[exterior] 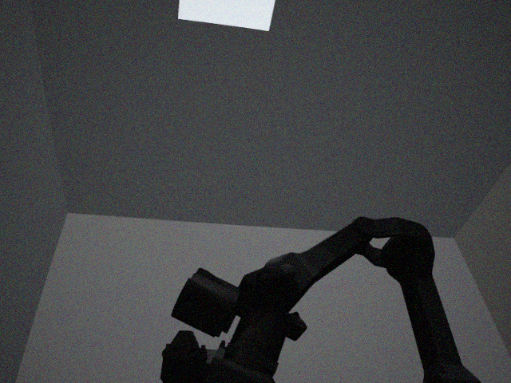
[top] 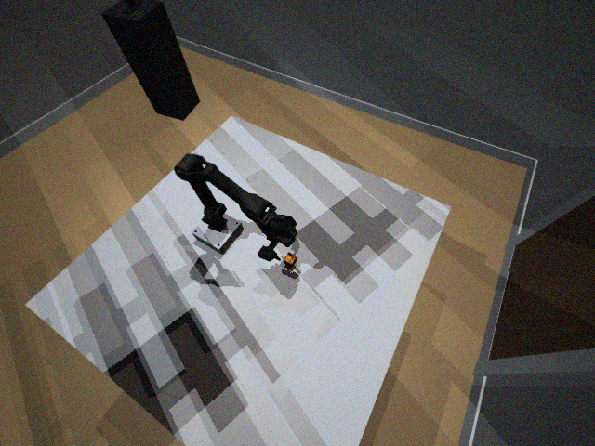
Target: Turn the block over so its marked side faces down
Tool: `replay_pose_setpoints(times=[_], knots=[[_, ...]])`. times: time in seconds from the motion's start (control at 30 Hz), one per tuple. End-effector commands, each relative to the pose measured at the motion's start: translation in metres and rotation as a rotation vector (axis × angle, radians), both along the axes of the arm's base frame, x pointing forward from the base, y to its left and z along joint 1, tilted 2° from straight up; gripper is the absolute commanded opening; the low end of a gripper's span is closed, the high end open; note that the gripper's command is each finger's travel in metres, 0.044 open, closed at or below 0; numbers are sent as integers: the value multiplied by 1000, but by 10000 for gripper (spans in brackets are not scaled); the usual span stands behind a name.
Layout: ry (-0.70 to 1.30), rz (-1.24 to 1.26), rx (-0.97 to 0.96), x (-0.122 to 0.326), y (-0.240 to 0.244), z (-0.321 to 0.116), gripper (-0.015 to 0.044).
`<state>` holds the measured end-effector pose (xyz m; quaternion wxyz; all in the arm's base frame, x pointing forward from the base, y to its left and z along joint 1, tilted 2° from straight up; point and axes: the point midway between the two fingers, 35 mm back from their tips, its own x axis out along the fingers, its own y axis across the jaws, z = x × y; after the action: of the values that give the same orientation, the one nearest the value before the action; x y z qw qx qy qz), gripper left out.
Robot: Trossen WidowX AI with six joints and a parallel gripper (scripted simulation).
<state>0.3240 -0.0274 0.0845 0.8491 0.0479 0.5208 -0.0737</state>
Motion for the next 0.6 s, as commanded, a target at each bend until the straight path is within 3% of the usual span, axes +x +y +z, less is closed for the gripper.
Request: replay_pose_setpoints(times=[0.0, 0.27, 0.47, 0.57], knots=[[107, 1, 22, 11, -1, 6, 440], [372, 1, 73, 27, -5, 18, 440], [394, 1, 78, 28, -5, 19, 440], [394, 1, 78, 30, -5, -5, 440]])
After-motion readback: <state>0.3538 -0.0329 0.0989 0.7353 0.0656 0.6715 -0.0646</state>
